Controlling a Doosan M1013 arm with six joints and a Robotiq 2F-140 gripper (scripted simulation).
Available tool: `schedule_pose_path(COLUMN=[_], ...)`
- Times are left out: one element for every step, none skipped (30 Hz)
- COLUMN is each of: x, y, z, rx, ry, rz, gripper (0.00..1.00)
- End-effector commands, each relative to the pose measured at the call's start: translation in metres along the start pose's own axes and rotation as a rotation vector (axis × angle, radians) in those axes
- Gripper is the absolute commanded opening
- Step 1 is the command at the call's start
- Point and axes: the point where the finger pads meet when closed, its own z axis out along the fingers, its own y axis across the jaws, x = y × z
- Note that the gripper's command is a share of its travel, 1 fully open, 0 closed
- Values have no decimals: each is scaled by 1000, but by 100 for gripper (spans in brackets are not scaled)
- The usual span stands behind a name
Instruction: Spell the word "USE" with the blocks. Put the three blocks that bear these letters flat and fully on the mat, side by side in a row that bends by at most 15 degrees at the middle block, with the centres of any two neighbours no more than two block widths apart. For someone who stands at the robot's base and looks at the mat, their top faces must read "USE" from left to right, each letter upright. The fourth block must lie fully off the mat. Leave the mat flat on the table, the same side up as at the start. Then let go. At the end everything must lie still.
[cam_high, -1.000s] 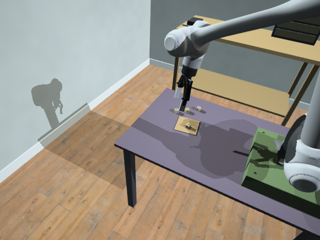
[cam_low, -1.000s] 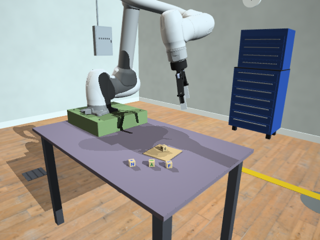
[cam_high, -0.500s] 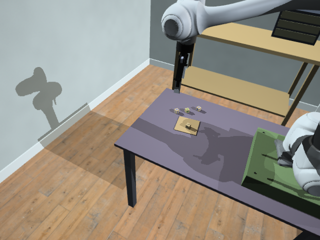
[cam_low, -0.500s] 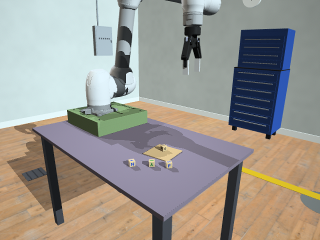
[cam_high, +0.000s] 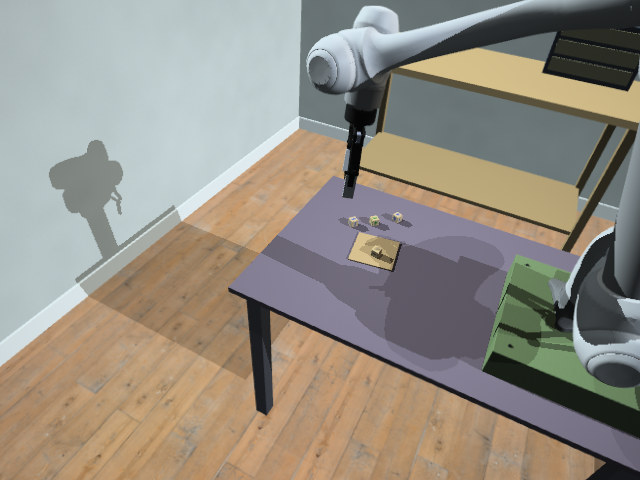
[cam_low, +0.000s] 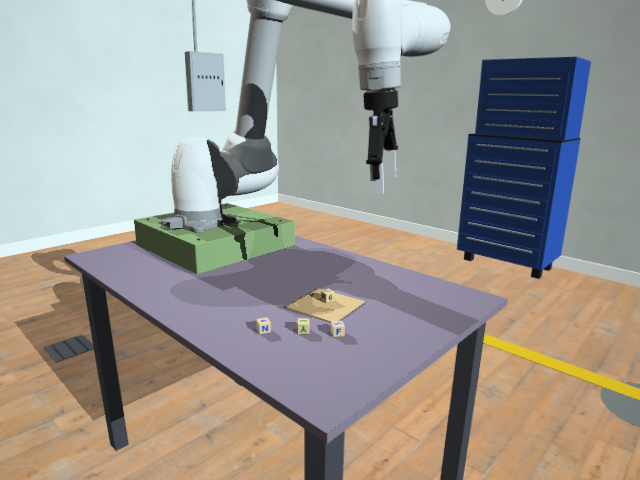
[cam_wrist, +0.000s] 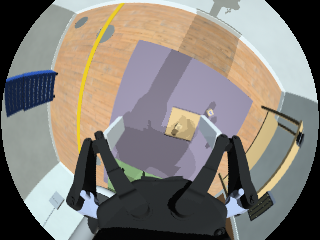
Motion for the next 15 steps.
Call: schedule_pose_path(x=[2, 2, 1, 1, -2, -2, -5, -5, -9, -9, -9, -14, -20, -20, -25], y=[31, 31, 49, 49, 67, 67, 85, 85, 102, 102, 102, 118, 133, 133, 147], z=[35, 35, 53, 53, 71, 71, 87, 87, 102, 102, 102, 116, 129, 129, 140], rx=[44, 44, 54, 54, 60, 60, 62, 62, 61, 61, 61, 57, 51, 51, 44], ry=[47, 47, 73, 73, 98, 98, 121, 121, 143, 143, 143, 163, 181, 181, 197], rz=[-83, -83, -121, -121, -155, -155, -187, -187, -214, -214, -214, -239, -262, -262, -281], gripper=[100, 100, 100, 100, 100, 100, 100, 100, 100, 100, 100, 100, 100, 100, 100])
